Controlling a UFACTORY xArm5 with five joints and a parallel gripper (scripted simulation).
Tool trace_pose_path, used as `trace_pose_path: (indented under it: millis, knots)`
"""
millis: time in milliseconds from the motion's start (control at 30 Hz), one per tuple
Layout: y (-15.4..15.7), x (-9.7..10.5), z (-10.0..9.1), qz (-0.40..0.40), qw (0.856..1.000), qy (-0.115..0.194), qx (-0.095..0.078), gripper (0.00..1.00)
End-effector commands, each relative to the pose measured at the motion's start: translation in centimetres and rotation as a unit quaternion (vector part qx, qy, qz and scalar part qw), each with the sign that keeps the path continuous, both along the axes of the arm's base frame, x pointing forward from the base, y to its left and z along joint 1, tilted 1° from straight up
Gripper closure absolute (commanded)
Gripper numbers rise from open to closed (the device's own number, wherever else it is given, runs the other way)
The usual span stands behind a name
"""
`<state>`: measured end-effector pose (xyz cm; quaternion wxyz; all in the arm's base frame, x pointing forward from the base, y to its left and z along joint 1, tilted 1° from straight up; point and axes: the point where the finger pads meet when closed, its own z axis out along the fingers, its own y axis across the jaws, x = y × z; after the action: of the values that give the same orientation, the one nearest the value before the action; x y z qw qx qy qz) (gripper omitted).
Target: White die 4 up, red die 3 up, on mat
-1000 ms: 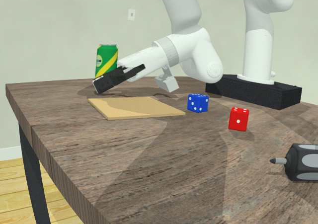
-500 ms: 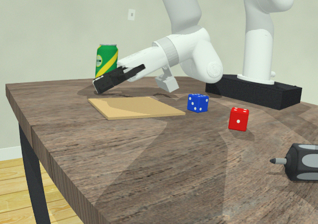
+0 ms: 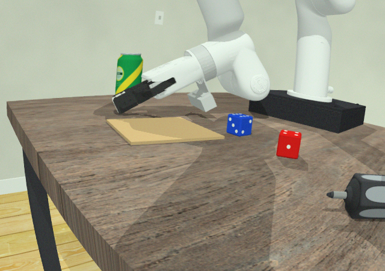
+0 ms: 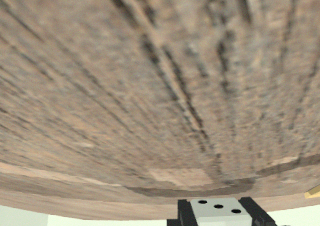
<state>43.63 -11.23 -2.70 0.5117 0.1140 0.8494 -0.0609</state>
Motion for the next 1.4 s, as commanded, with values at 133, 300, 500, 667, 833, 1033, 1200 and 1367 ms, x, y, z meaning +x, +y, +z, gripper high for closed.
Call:
trace_pose_path:
  millis: [133, 300, 500, 667, 833, 1033, 1200, 1367]
  knots:
    - [-0.01, 0.04, 0.08, 0.000, 1.000, -0.001, 0.000, 0.69]
    - [-0.01, 0.04, 0.08, 0.000, 1.000, -0.001, 0.000, 0.61]
    - [-0.01, 0.04, 0.08, 0.000, 1.000, -0.001, 0.000, 0.57]
    - [-0.01, 0.04, 0.08, 0.000, 1.000, -0.001, 0.000, 0.53]
    - [-0.01, 0.04, 0.08, 0.000, 1.000, -0.001, 0.000, 0.53]
    - [-0.01, 0.04, 0.08, 0.000, 1.000, -0.001, 0.000, 0.53]
    - [-0.01, 0.04, 0.08, 0.000, 1.000, -0.001, 0.000, 0.53]
    - [-0.01, 0.04, 0.08, 0.000, 1.000, -0.001, 0.000, 0.53]
